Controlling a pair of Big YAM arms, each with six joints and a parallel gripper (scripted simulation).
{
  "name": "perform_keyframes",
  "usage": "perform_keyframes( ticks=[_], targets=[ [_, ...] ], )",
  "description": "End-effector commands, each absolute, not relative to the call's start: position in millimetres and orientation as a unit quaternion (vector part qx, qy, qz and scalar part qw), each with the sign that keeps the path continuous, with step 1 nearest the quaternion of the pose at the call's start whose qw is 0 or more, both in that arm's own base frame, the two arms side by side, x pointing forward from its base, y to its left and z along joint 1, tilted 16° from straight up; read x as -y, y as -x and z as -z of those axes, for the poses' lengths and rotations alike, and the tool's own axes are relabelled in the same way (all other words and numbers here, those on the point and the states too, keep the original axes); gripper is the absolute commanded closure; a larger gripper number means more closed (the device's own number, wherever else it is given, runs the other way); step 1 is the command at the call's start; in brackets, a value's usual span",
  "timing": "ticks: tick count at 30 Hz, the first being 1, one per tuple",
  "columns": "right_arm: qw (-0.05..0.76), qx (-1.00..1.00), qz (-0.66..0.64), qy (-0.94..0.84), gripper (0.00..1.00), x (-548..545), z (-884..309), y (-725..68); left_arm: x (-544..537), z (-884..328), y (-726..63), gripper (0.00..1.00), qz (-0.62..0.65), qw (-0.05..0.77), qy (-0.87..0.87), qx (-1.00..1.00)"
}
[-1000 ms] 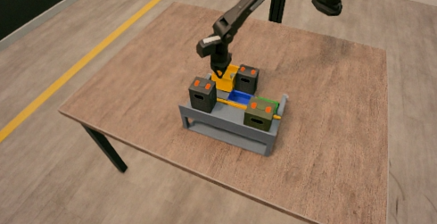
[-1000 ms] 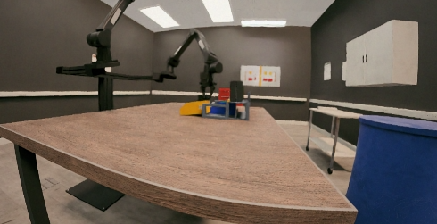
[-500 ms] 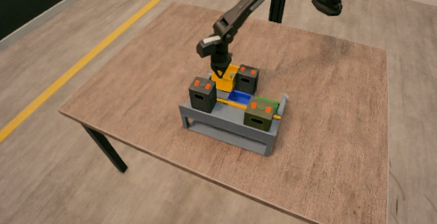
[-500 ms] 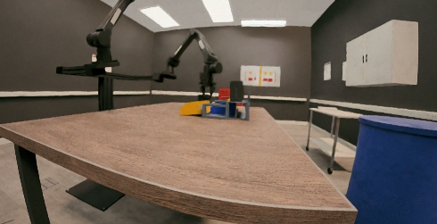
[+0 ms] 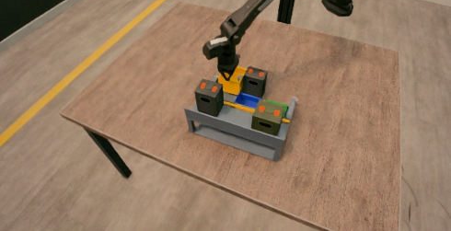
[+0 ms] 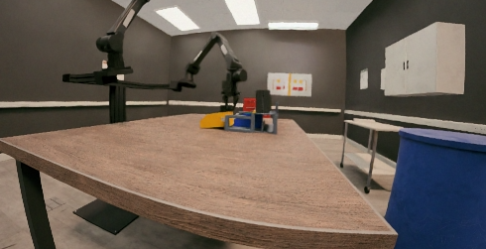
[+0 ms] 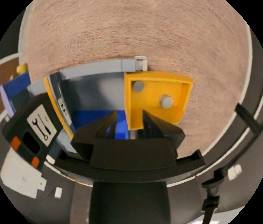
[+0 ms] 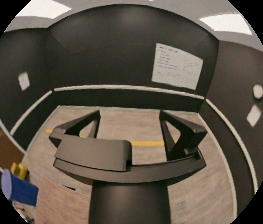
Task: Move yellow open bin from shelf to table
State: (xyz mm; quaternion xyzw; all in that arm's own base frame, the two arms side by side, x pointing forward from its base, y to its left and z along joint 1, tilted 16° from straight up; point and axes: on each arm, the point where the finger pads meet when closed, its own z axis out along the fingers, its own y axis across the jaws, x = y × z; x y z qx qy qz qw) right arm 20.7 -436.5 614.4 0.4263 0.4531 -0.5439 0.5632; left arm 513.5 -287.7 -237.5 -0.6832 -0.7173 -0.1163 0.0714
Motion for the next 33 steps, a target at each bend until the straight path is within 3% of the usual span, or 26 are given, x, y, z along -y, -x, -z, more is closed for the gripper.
perform_keyframes(
  ticks=[1, 33],
  targets=[
    [0.574, -0.437, 0.551, -0.419, 0.0, 427, -626, -17, 287, 224, -529, 0.57, 0.12, 0.054, 0.68, 0.721],
    [0.574, -0.437, 0.551, -0.419, 0.0, 427, -626, -17, 294, 219, -540, 0.57, 0.122, 0.046, 0.679, 0.722]
  ],
)
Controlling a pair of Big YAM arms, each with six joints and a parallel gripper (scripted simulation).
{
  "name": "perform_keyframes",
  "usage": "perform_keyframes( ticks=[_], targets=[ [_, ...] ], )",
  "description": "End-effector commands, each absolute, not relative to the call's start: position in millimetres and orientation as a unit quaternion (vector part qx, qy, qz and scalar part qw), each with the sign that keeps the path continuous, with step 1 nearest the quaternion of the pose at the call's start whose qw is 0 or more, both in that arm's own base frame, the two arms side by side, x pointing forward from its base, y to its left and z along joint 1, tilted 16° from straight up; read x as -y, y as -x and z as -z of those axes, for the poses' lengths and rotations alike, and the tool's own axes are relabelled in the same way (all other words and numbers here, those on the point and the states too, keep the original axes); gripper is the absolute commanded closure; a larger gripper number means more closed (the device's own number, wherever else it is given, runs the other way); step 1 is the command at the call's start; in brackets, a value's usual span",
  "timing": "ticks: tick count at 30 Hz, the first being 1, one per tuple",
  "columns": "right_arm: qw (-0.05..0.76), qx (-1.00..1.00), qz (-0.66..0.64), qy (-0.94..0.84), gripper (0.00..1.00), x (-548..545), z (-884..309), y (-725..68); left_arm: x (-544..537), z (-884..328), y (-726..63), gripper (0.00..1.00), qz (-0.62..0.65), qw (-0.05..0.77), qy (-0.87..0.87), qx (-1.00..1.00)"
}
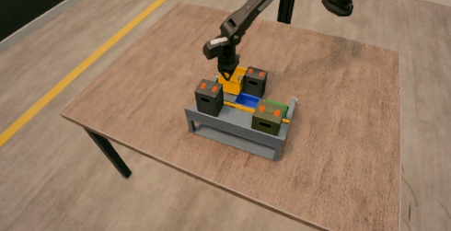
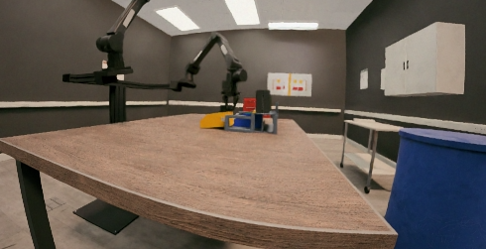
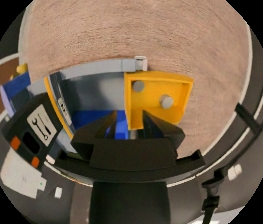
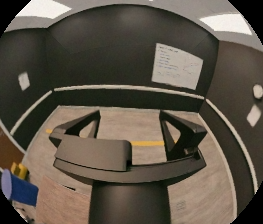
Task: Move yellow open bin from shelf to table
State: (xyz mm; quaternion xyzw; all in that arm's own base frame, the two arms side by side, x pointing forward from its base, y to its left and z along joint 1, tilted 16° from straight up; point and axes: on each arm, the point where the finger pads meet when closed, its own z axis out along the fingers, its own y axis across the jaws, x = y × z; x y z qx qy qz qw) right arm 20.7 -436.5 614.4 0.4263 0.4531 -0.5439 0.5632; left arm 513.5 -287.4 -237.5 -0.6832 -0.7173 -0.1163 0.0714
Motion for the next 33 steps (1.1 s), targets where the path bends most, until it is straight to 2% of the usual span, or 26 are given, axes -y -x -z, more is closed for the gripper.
perform_keyframes(
  ticks=[1, 33],
  targets=[
    [0.574, -0.437, 0.551, -0.419, 0.0, 427.1, -626.4, -17.1, 294.9, 218.2, -541.1, 0.57, 0.122, 0.046, 0.679, 0.722],
    [0.574, -0.437, 0.551, -0.419, 0.0, 427.1, -626.4, -17.1, 294.5, 223.5, -540.0, 0.57, 0.12, 0.052, 0.68, 0.722]
  ],
)
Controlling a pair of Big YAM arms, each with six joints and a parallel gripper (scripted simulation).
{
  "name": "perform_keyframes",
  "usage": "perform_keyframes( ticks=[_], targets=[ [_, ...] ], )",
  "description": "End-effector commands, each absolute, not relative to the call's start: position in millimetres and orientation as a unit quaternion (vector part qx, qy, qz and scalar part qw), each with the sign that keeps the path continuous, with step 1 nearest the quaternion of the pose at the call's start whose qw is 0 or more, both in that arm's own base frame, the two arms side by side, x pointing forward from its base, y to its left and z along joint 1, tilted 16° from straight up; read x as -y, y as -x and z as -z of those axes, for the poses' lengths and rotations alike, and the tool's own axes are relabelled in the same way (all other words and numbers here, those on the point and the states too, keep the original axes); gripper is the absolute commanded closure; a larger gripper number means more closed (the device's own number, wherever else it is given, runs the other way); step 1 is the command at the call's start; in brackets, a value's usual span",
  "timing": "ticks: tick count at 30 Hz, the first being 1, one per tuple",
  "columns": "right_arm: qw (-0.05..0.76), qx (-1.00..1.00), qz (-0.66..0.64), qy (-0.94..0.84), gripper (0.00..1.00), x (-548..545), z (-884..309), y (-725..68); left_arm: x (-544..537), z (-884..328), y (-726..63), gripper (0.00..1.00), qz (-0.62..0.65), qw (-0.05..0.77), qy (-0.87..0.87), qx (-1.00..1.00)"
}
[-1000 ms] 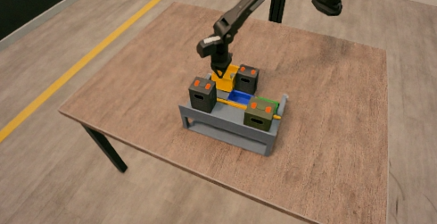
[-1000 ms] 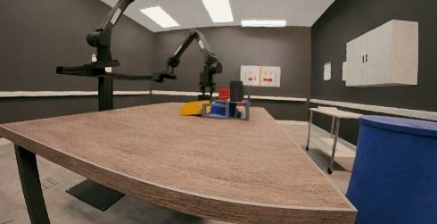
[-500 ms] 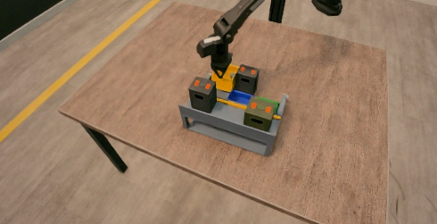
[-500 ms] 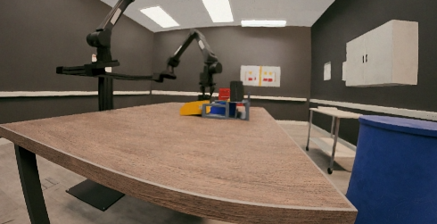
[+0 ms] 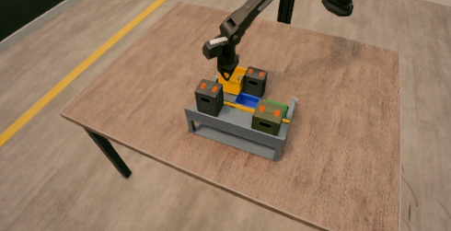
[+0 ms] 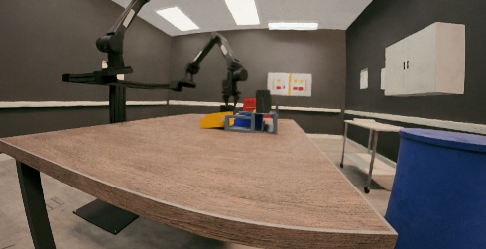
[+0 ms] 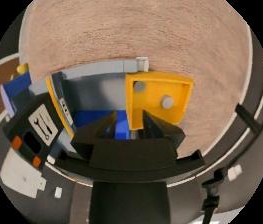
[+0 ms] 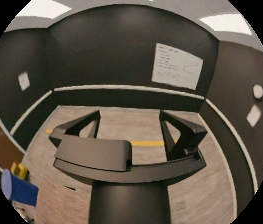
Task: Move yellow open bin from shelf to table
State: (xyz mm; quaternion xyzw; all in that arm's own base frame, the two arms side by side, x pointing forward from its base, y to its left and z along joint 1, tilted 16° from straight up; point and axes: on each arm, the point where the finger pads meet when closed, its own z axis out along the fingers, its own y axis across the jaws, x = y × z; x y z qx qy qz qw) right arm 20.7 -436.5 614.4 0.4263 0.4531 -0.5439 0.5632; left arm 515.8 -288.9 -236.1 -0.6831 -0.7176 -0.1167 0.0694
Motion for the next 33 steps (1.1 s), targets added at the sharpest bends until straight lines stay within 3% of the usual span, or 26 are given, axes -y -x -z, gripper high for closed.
perform_keyframes(
  ticks=[1, 33],
  targets=[
    [0.574, -0.437, 0.551, -0.419, 0.0, 427, -626, -17, 294, 224, -540, 0.57, 0.12, 0.052, 0.68, 0.722],
    [0.574, -0.437, 0.551, -0.419, 0.0, 427, -626, -17, 282, 241, -519, 0.57, 0.116, 0.076, 0.681, 0.719]
  ],
)
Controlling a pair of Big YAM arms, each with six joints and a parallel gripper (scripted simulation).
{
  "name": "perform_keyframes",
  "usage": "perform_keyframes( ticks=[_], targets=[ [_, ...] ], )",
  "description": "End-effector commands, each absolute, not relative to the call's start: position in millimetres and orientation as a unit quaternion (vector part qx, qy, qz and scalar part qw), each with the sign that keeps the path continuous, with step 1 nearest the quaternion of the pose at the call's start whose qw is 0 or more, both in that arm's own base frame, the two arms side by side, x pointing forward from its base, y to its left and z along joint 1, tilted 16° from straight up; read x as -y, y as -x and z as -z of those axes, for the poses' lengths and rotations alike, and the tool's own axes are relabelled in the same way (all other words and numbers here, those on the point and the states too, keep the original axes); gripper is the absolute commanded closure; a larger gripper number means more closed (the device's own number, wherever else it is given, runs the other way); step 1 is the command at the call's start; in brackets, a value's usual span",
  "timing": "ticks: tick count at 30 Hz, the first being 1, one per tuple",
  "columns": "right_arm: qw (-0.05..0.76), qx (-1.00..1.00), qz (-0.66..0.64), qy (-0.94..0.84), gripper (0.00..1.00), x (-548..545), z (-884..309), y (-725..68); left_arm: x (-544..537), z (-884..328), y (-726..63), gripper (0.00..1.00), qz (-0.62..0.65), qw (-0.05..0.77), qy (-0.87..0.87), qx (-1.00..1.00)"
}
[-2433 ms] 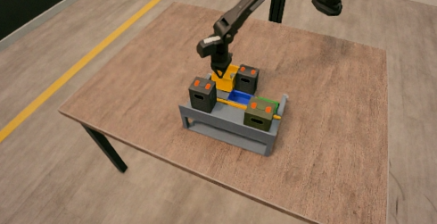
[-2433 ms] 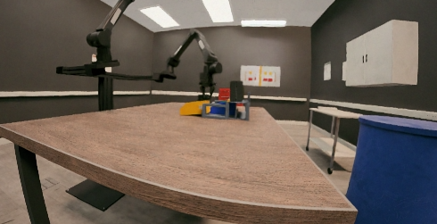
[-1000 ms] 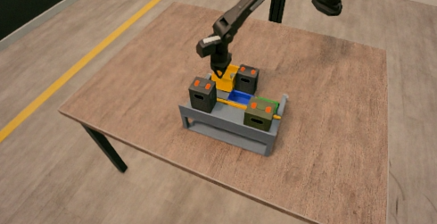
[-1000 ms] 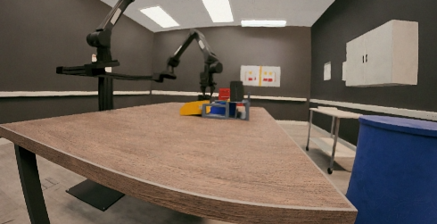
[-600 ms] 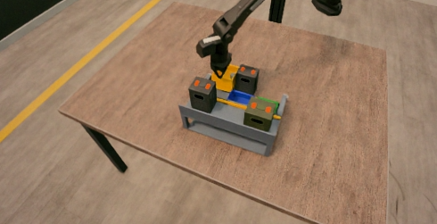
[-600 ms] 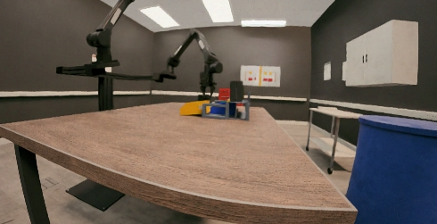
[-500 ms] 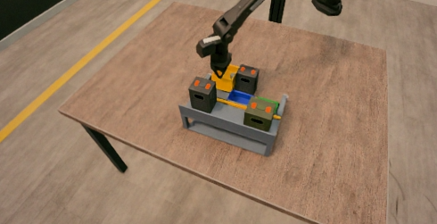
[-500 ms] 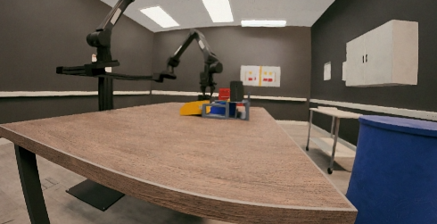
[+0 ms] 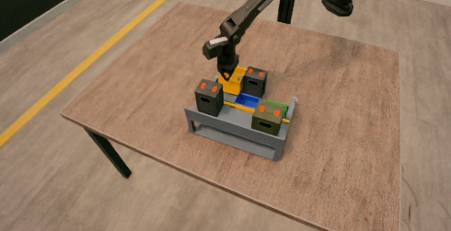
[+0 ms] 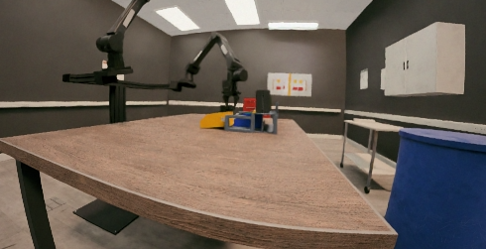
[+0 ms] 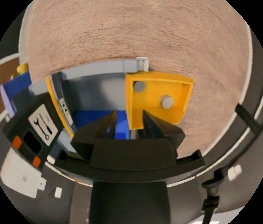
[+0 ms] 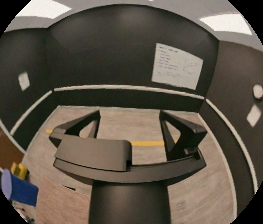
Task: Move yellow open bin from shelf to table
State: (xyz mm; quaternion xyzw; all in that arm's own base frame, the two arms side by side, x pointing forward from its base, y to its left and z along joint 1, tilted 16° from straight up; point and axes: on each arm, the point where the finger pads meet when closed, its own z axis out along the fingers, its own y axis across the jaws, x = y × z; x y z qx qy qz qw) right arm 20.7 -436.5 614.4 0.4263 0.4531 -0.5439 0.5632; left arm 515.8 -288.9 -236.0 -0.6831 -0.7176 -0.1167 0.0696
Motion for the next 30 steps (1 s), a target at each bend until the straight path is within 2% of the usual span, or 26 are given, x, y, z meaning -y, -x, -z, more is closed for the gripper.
perform_keyframes(
  ticks=[1, 30],
  targets=[
    [0.574, -0.437, 0.551, -0.419, 0.0, 427, -626, -17, 281, 241, -519, 0.57, 0.116, 0.076, 0.681, 0.719],
    [0.574, -0.437, 0.551, -0.419, 0.0, 427, -626, -17, 292, 222, -526, 0.57, 0.12, 0.053, 0.681, 0.721]
  ],
)
